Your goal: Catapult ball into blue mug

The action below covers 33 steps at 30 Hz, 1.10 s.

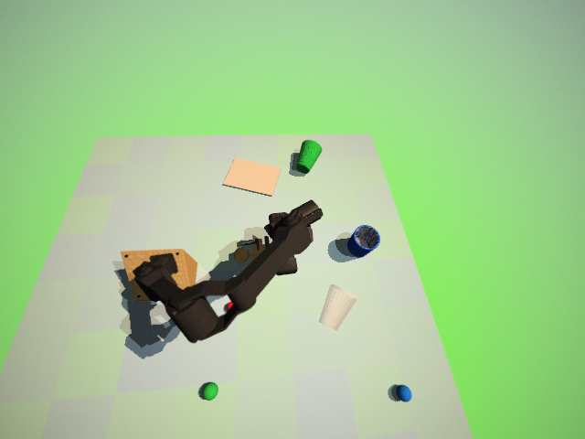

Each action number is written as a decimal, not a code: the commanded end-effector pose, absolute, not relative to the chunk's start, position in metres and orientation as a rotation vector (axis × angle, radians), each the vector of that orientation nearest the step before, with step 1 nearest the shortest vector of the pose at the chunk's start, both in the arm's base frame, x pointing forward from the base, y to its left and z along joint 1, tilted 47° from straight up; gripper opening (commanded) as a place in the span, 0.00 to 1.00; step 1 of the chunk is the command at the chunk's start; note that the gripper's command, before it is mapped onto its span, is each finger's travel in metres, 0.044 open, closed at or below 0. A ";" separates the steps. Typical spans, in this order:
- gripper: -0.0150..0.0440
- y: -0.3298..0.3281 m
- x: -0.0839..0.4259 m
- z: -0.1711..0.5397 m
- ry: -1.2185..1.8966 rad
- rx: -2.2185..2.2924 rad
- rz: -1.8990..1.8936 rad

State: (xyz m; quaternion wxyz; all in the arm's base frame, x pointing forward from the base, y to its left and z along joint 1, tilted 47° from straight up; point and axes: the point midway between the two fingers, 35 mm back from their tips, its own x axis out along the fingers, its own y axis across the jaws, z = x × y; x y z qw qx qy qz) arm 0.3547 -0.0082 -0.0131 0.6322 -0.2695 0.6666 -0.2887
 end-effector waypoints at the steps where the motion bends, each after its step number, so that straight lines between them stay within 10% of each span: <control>1: 0.25 -0.007 0.355 -0.015 1.530 -0.624 -0.647; 33: 0.25 -0.038 0.353 -0.045 1.531 -0.616 -0.654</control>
